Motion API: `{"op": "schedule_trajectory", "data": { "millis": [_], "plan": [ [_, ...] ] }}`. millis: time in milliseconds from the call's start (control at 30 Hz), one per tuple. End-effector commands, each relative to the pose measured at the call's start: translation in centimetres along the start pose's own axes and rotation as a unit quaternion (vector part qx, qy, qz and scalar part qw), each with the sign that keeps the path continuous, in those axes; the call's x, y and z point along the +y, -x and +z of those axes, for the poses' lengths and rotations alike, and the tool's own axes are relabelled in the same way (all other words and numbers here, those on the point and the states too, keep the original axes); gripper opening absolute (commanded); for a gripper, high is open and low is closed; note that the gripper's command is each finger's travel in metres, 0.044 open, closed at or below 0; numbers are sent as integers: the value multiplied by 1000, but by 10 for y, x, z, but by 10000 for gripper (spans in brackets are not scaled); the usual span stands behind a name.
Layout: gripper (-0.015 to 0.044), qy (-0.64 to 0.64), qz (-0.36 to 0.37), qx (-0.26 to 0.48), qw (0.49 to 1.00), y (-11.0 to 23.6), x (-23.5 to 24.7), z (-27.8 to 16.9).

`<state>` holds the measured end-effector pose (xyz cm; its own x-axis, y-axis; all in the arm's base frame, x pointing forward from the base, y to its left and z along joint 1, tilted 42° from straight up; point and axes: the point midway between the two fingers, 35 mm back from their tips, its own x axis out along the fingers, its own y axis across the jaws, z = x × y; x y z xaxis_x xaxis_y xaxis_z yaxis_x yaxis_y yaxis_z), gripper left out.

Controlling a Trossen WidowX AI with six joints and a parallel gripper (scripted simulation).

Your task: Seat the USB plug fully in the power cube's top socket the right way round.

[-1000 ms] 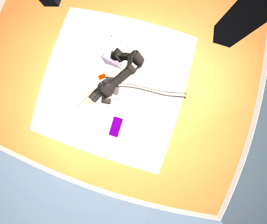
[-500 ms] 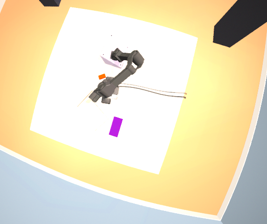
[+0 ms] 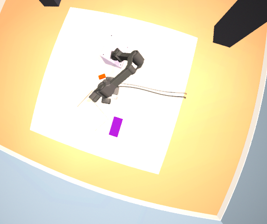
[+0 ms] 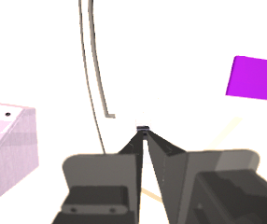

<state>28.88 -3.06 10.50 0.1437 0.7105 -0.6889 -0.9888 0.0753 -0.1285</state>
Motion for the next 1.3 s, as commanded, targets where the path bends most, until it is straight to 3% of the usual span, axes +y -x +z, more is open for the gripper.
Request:
{"op": "schedule_trajectory", "data": {
  "millis": [0, 1267],
  "plan": [
    [0, -1, -1, -2, 1000, -1, 0, 1],
    [0, -1, -1, -2, 1000, -5, 0, 0]
  ]
}}
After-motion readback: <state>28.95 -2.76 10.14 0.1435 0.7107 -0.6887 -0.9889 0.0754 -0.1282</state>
